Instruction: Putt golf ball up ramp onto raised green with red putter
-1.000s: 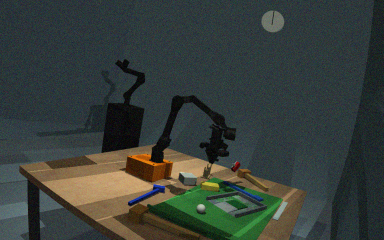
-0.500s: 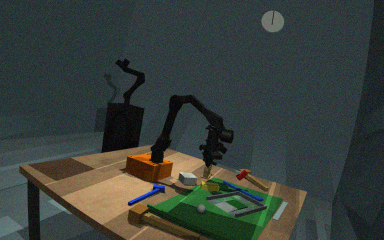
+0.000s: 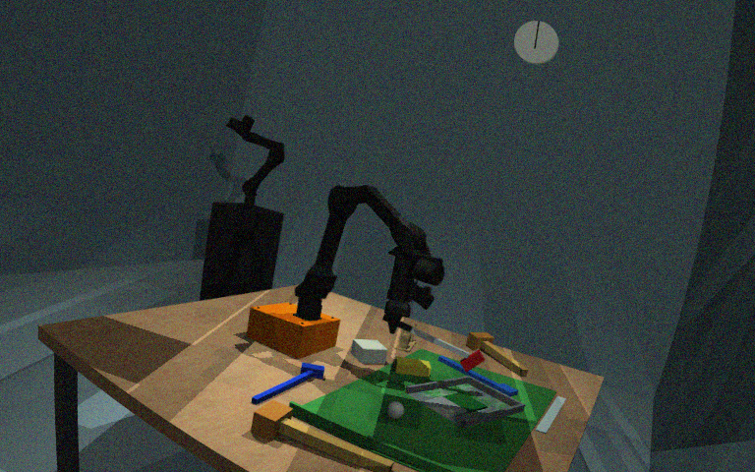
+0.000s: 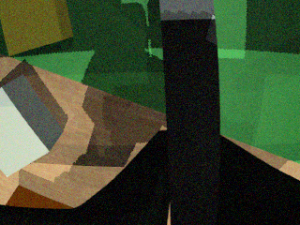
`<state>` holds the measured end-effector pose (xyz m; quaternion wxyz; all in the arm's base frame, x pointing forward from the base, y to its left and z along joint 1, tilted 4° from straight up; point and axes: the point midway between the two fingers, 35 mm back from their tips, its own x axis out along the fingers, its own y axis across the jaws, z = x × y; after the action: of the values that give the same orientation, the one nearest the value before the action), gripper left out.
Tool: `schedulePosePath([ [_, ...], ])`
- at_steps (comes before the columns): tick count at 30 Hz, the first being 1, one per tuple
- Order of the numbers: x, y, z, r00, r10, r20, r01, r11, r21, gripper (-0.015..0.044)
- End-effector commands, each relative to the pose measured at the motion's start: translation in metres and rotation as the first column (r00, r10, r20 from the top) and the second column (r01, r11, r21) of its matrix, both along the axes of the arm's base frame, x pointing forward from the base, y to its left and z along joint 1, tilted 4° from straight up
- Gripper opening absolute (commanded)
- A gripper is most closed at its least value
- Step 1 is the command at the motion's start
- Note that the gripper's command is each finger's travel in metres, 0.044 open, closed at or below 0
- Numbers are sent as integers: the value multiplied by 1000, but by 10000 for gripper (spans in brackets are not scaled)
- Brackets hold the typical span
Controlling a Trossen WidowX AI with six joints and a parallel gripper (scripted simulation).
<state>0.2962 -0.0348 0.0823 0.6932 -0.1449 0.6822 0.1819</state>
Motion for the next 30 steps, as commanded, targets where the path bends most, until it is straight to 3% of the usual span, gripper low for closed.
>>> schedulePosePath([
  [1, -6, -21, 0, 995, -104, 2, 104, 995, -7, 0],
  [15, -31, -85, -3, 904, -428, -8, 428, 903, -22, 0],
  [30, -79, -146, -8, 690, -723, -35, 721, 691, -43, 0],
])
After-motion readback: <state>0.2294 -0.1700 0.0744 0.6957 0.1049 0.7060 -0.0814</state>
